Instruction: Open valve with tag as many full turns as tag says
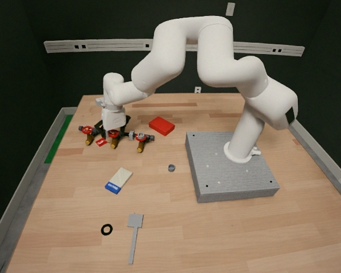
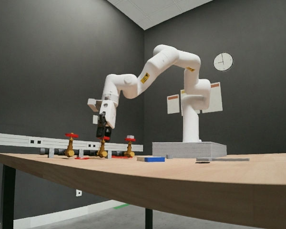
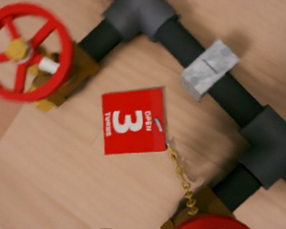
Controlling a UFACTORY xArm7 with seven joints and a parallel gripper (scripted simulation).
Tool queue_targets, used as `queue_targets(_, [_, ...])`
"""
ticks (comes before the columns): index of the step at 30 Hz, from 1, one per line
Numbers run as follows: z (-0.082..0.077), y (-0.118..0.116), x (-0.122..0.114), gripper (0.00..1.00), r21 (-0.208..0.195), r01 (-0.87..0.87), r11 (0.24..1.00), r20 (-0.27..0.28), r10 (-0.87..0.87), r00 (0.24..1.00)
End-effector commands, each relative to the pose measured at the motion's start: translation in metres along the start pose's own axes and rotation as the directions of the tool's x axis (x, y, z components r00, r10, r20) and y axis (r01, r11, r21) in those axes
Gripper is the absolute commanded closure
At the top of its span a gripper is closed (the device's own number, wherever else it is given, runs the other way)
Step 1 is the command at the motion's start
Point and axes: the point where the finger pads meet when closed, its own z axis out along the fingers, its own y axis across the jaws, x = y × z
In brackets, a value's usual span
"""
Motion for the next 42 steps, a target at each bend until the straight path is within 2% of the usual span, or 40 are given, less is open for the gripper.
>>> queue_targets(1, [-0.0018,-0.001,0.0016,0.0,-0.039,-0.186,0.982,-0.004,0.186,0.983])
queue_targets(2, [-0.0018,-0.001,0.0016,0.0,-0.053,-0.31,0.949,-0.009,0.31,0.951])
queue_targets(6, [-0.0018,-0.001,0.0016,0.0,-0.082,-0.45,0.889,-0.018,0.45,0.893])
queue_targets(15, [-0.0018,-0.001,0.0016,0.0,-0.083,-0.455,0.886,-0.019,0.455,0.89])
queue_targets(16, [-0.0018,-0.001,0.0016,1.0,-0.083,-0.455,0.886,-0.019,0.455,0.89])
queue_targets(42, [-0.0018,-0.001,0.0016,1.0,-0.083,-0.455,0.887,-0.019,0.455,0.89])
